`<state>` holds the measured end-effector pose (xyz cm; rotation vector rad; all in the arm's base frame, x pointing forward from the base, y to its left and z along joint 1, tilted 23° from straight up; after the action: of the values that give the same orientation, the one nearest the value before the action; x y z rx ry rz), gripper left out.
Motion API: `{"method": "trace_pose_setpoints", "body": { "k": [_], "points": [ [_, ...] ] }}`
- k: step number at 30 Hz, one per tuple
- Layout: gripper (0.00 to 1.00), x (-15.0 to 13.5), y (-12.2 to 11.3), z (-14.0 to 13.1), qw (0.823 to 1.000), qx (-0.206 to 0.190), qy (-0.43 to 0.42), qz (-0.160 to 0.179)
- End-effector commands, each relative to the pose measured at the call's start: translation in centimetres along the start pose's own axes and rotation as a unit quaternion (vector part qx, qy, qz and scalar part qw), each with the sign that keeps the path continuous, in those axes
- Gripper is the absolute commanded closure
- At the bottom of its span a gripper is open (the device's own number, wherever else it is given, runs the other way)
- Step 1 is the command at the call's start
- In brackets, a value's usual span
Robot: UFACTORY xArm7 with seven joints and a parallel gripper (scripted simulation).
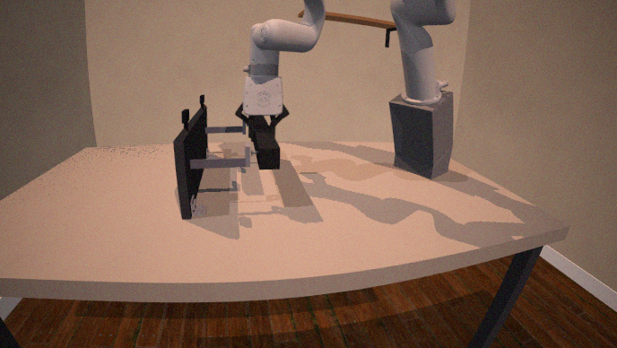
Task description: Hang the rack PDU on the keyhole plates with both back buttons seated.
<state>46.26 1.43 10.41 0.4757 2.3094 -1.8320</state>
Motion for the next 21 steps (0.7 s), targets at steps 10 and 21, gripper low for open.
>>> {"method": "trace_pose_setpoints", "body": {
  "k": [10, 21],
  "points": [
    [1.00, -1.1, -0.1, -0.1, 1.000, 0.000, 0.000, 0.002],
    [1.00, -1.7, -0.1, -0.2, 1.000, 0.000, 0.000, 0.002]
  ]
}}
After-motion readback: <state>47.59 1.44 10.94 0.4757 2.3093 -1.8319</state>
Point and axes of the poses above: the point where the finger pads meet when closed, its own y axis out along the fingers, its own x axis across the jaws, z = x × y, the point moved 6 cm from there along -y, back along the fingers, and after that the axes turned 10 degrees about y, right-handed, at the moved point
